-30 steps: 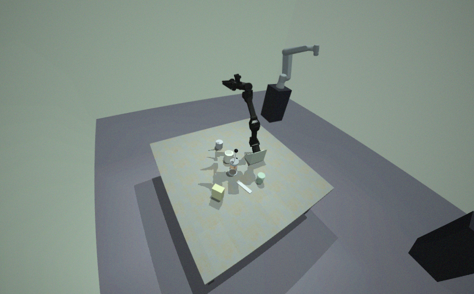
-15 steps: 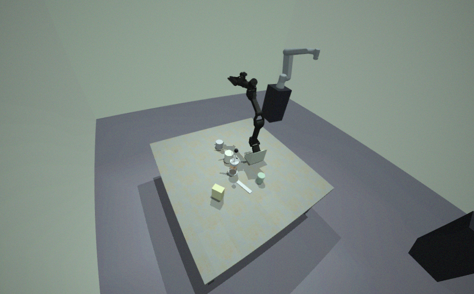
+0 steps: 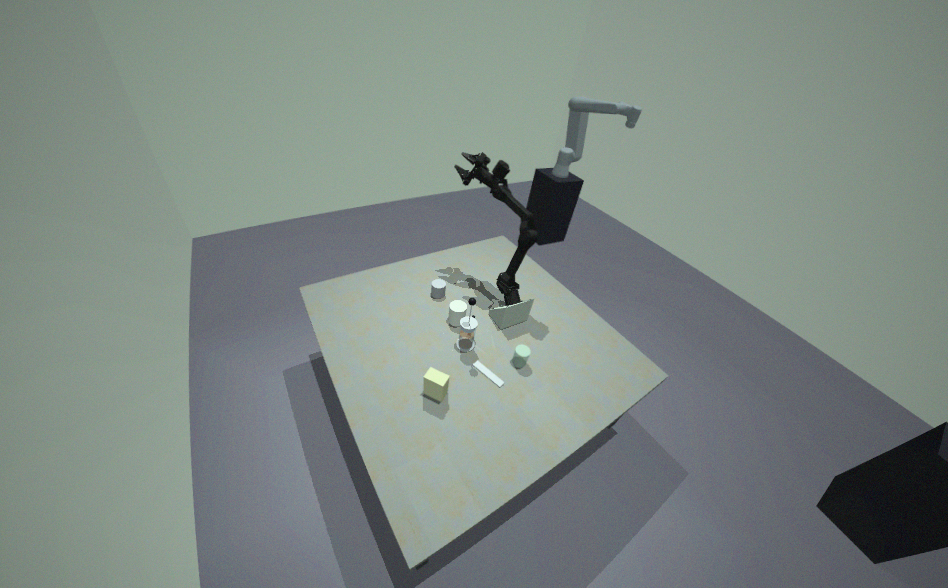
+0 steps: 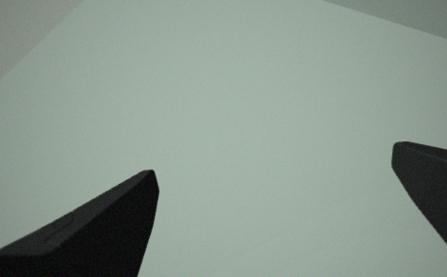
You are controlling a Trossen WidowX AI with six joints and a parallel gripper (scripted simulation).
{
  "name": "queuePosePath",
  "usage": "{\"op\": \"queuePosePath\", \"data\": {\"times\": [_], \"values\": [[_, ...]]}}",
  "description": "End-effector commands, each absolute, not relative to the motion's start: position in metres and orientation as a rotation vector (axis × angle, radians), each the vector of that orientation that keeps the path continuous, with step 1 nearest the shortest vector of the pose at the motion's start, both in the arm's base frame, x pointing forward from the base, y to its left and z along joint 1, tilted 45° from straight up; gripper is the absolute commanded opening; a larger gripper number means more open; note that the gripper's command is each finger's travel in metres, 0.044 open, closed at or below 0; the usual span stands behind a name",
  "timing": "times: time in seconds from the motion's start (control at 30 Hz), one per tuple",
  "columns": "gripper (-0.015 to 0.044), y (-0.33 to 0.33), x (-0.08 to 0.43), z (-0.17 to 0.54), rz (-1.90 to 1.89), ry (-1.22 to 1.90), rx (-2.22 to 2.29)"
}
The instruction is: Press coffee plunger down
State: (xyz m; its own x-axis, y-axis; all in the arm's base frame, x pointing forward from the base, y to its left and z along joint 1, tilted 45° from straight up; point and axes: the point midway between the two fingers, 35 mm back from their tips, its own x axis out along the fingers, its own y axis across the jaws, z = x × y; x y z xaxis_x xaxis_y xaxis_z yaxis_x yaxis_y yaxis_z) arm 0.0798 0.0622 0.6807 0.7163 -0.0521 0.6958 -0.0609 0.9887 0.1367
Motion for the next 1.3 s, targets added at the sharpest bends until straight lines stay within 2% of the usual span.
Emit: {"op": "queuePosePath", "data": {"times": [0.0,0.23,0.53,0.7,0.87,1.07,1.27], "values": [[0.044,0.016,0.089,0.676,0.011,-0.781,0.305],[0.044,-0.055,0.148,0.643,-0.007,-0.678,0.562],[0.044,-0.073,0.237,0.579,-0.035,-0.439,0.726],[0.044,-0.061,0.258,0.561,-0.013,-0.364,0.715],[0.044,-0.04,0.308,0.504,-0.053,-0.164,0.767],[0.044,0.017,0.352,0.421,-0.086,0.118,0.691],[0.044,0.087,0.359,0.338,-0.096,0.378,0.481]]}}
